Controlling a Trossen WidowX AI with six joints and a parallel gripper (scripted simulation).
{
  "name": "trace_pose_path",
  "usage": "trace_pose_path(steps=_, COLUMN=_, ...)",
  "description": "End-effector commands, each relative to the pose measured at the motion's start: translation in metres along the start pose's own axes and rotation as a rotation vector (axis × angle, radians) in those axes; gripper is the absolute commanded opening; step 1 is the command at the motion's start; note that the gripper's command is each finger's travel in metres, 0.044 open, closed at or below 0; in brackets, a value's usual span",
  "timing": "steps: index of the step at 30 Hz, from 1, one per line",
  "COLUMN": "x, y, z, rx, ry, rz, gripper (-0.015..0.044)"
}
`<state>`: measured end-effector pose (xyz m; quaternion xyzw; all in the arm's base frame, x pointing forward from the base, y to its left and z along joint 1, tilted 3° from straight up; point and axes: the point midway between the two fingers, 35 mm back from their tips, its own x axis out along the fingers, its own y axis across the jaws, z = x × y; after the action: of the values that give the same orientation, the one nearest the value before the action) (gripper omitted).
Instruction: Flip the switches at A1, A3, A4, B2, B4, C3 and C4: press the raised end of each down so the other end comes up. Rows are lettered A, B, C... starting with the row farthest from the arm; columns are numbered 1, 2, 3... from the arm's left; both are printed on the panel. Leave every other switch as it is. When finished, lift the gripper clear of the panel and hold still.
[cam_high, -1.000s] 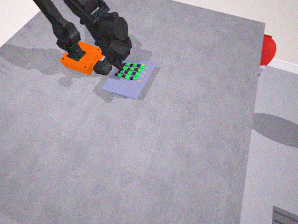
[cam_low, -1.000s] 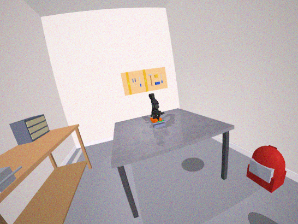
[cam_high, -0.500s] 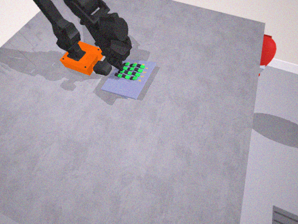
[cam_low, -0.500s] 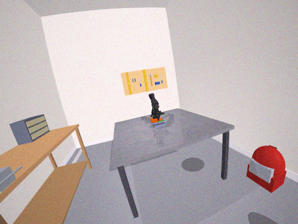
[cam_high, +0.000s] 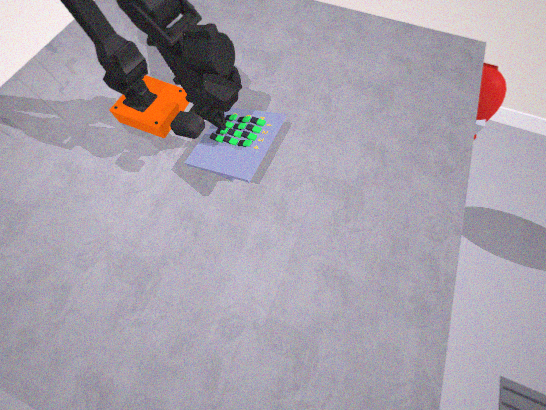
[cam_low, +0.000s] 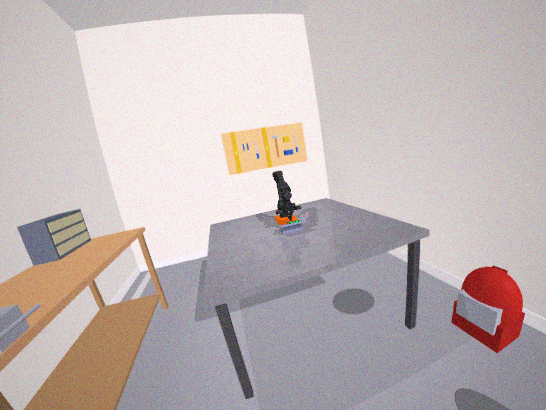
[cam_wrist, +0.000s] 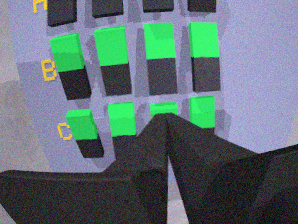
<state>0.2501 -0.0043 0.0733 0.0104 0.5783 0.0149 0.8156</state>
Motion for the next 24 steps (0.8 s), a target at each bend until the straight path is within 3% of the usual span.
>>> trace_pose_path(steps=1, x=0.0012, y=-0.0005, z=-0.0005, rx=-0.001, ry=0.001, rz=-0.003, gripper=0.0)
trace_pose_path(steps=24, x=0.0043, y=-0.0005, z=-0.0004, rx=-0.001, ry=0.001, rz=-0.003, gripper=0.0)
